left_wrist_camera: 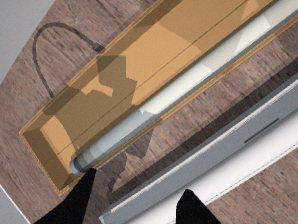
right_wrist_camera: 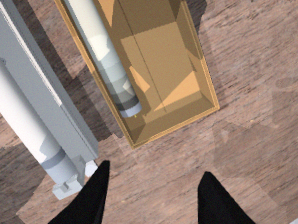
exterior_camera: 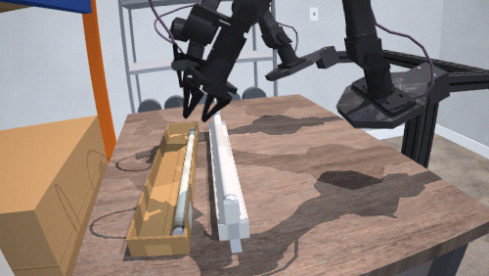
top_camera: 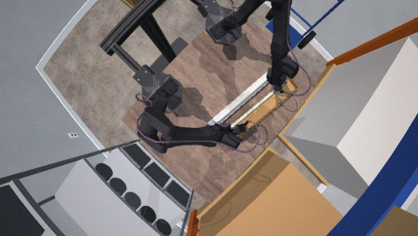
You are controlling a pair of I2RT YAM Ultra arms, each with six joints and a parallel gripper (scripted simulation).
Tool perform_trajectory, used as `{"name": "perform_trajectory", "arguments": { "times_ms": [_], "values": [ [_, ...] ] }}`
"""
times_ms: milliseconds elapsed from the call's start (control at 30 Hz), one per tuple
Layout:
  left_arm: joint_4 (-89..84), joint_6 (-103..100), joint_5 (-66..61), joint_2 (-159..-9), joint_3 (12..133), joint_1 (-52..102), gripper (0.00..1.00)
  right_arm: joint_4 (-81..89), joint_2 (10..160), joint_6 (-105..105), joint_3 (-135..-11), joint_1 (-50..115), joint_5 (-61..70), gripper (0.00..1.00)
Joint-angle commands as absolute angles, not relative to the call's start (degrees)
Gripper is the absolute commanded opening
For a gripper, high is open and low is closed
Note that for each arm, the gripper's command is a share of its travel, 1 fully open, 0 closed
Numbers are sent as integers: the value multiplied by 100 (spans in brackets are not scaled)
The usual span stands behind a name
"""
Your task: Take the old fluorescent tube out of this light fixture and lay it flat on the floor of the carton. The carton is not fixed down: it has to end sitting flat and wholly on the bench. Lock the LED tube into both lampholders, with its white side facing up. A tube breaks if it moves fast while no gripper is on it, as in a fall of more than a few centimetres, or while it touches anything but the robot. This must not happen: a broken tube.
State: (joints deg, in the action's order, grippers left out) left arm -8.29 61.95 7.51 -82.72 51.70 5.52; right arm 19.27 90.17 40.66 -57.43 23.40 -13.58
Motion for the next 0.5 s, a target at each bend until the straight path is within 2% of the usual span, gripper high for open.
{"name": "perform_trajectory", "arguments": {
  "times_ms": [0, 167, 267, 333, 467],
  "values": [
    [-703, 5412, 567, -8083, 5343, 478, 49, 1614, 8737, 3460, -5658, 2257, -1079, 49],
    [-524, 4072, 407, -7568, 5524, 341, 49, 1348, 8036, 2716, -6036, 1741, -784, 49],
    [-503, 3423, 295, -7305, 5663, 351, 49, 1078, 7718, 2212, -5826, 1460, -623, 49],
    [-394, 2970, 275, -7145, 5645, 238, 49, 1129, 7440, 2027, -6200, 1272, -511, 49],
    [-246, 2039, 146, -6784, 5806, 212, 49, 600, 7012, 1261, -5824, 913, -313, 49]
  ]
}}
